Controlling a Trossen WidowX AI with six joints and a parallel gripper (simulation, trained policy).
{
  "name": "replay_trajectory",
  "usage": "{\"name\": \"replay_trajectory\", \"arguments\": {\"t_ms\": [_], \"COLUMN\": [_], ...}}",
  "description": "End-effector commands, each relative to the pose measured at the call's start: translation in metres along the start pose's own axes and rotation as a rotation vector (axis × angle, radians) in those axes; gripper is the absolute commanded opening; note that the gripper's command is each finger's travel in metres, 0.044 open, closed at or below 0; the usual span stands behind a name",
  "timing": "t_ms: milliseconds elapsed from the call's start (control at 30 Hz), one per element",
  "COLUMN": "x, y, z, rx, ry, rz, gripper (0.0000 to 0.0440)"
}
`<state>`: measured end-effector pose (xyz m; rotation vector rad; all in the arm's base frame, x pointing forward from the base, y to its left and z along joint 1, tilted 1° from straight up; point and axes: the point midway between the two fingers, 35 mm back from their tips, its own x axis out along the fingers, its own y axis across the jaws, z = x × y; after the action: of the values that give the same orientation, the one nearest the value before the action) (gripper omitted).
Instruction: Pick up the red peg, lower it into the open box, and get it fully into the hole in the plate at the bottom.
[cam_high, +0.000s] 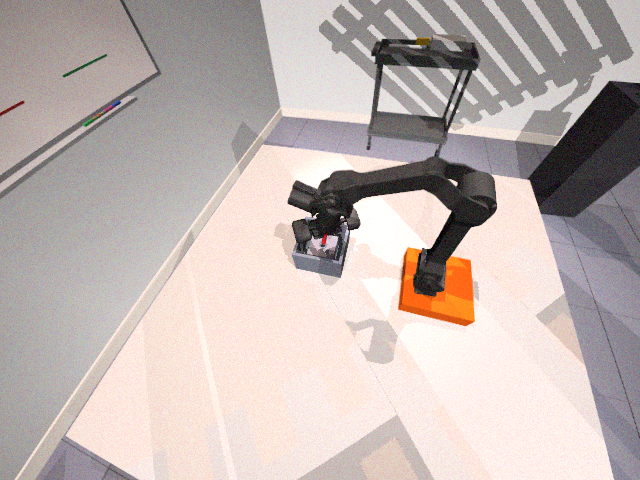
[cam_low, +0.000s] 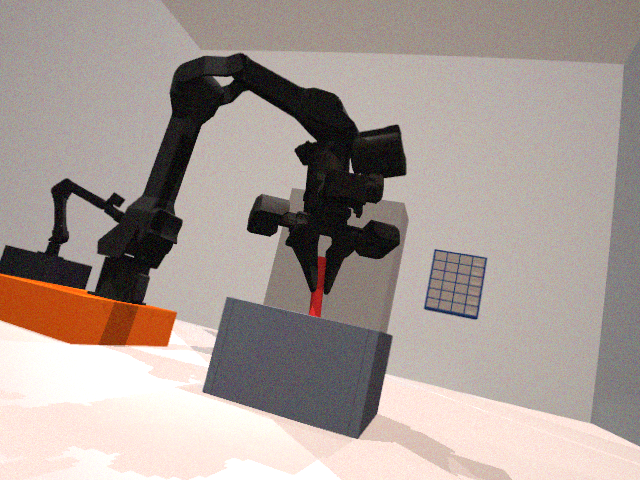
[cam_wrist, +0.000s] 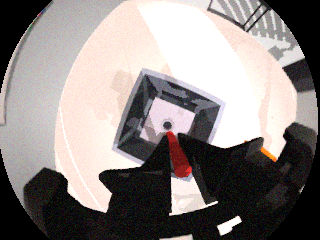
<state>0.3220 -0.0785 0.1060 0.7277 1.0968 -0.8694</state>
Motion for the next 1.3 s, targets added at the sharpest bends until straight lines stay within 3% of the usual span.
{"name": "replay_trajectory", "arguments": {"t_ms": [0, 167, 333, 433, 867, 1267], "x": [0.009, 0.028, 0.045, 0.051, 0.058, 0.051], "y": [0.002, 0.002, 0.0, 0.001, 0.02, 0.029], "z": [0.004, 0.005, 0.005, 0.007, 0.05, 0.096], "rx": [0.001, -0.003, -0.029, -0.046, -0.073, -0.047], "ry": [0.015, 0.041, 0.064, 0.074, 0.011, -0.111], "rz": [-0.002, -0.019, -0.043, -0.058, -0.035, 0.01], "gripper": [0.0006, 0.0018, 0.0129, 0.0146, 0.044, 0.044]}}
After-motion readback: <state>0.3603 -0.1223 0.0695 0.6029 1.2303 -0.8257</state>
